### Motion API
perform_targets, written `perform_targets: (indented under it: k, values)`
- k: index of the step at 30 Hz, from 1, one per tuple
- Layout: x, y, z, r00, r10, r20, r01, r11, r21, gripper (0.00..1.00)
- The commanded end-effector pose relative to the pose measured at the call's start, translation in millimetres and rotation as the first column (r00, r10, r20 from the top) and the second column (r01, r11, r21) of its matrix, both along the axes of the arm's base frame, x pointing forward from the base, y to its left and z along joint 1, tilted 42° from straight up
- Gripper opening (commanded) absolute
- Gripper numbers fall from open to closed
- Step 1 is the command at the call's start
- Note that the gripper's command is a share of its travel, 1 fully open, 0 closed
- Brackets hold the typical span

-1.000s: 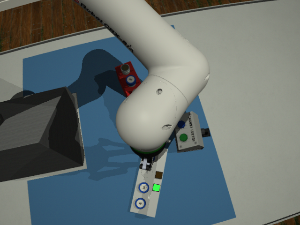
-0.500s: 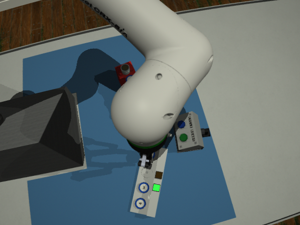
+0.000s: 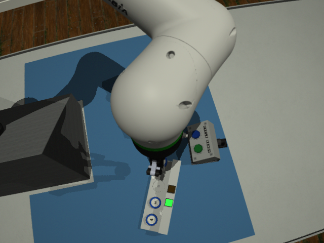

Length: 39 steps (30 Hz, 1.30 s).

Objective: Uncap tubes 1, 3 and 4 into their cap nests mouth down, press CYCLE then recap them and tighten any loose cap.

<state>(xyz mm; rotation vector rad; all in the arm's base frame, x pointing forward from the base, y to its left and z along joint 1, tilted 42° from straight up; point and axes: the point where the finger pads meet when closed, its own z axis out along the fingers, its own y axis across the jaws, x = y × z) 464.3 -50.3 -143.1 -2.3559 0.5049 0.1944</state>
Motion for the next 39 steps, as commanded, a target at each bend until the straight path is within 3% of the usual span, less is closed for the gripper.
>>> perform_targets:
  k: [1,4,7,9,12,14,16,29,31,39]
  values:
    - [0.1,-11.2,12.1,1.000,0.000,0.000,0.000,1.000,0.000,0.00]
    - [0.1,-14.2,15.4,1.000,0.000,0.000,0.000,1.000,0.000,0.00]
    - [-1.3,4.2,32.3,0.969,-0.183,-0.167,0.183,0.983,-0.015,0.00]
    - [-1.3,4.2,32.3,0.969,-0.183,-0.167,0.183,0.983,-0.015,0.00]
    - [-2.3,16.5,43.5,0.915,-0.298,-0.272,0.298,0.954,-0.042,0.00]
    - [-2.3,16.5,43.5,0.915,-0.298,-0.272,0.298,0.954,-0.042,0.00]
    - [-3.3,28.7,54.8,0.848,-0.391,-0.358,0.391,0.917,-0.075,0.00]
    - [-8.2,90.1,110.9,0.848,-0.391,-0.358,0.391,0.917,-0.075,0.00]
    - [-8.2,90.1,110.9,0.848,-0.391,-0.358,0.391,0.917,-0.075,0.00]
    - [-11.7,133.1,150.2,0.848,-0.391,-0.358,0.391,0.917,-0.075,0.00]
